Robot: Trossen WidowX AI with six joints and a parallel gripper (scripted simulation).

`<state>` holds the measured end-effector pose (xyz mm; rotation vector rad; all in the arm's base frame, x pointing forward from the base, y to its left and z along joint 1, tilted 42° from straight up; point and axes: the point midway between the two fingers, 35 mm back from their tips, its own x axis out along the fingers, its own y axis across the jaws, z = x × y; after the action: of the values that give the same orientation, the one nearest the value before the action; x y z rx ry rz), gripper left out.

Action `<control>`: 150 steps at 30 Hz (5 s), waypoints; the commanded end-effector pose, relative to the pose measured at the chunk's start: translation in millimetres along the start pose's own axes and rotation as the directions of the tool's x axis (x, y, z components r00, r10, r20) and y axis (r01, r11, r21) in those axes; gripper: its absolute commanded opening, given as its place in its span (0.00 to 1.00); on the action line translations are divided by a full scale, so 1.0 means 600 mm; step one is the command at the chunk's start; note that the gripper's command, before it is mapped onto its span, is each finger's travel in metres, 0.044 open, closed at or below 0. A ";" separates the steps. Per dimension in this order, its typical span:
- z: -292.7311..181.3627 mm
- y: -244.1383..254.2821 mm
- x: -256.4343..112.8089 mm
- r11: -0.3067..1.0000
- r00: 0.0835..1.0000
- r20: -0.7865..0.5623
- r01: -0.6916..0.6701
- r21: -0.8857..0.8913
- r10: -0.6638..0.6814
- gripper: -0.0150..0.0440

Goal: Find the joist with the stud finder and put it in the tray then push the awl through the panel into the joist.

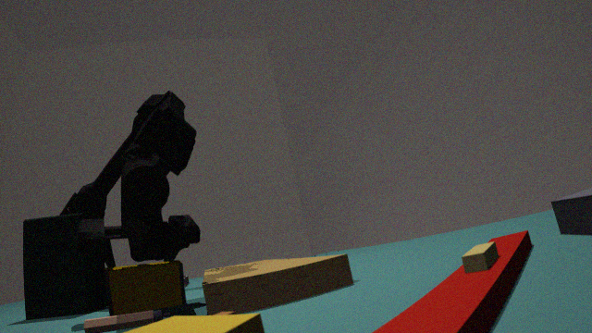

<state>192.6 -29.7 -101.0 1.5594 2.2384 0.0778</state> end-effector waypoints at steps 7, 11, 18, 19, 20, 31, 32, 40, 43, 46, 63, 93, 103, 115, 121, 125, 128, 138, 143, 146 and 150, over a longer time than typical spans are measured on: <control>0.014 0.000 -0.007 1.000 1.000 0.017 0.005 -0.005 -0.005 0.90; 0.015 0.001 -0.008 1.000 1.000 0.017 0.005 -0.005 -0.005 0.90; 0.020 0.001 -0.010 1.000 1.000 0.018 0.005 -0.005 -0.005 0.90; 0.020 0.001 -0.010 1.000 1.000 0.018 0.005 -0.005 -0.005 0.90; 0.020 0.001 -0.010 1.000 1.000 0.018 0.005 -0.005 -0.005 0.90; 0.024 0.001 -0.013 1.000 1.000 0.018 0.005 -0.005 -0.005 0.90; 0.024 0.001 -0.013 1.000 1.000 0.018 0.005 -0.005 -0.005 0.90; 0.028 0.001 -0.016 1.000 1.000 0.018 0.005 -0.005 -0.005 0.90; 0.028 0.001 -0.016 1.000 1.000 0.018 0.005 -0.005 -0.005 0.90; 0.028 0.001 -0.016 1.000 1.000 0.018 0.005 -0.005 -0.005 0.90; 0.032 0.002 -0.019 1.000 1.000 0.018 0.005 -0.005 -0.005 0.90; 0.040 0.002 -0.025 1.000 1.000 0.019 0.005 -0.005 -0.005 0.90; 0.044 0.003 -0.027 1.000 1.000 0.019 0.005 -0.005 -0.005 0.90; 0.049 0.003 -0.030 1.000 1.000 0.019 0.006 -0.005 -0.005 0.90; 0.049 0.003 -0.030 1.000 1.000 0.019 0.006 -0.005 -0.005 0.90; 0.049 0.003 -0.030 1.000 1.000 0.019 0.006 -0.005 -0.005 0.90; 0.050 0.004 -0.031 1.000 1.000 0.019 0.006 -0.005 -0.005 0.90; 0.052 0.004 -0.033 1.000 1.000 0.019 0.006 -0.005 -0.005 0.90; 0.053 0.004 -0.034 1.000 1.000 0.019 0.006 -0.005 -0.005 0.90; 0.055 0.004 -0.036 1.000 1.000 0.019 0.006 -0.005 -0.005 0.90; 0.056 0.004 -0.037 1.000 1.000 0.019 0.006 -0.006 -0.005 0.90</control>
<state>209.9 -54.4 -118.1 1.5549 2.2393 0.0803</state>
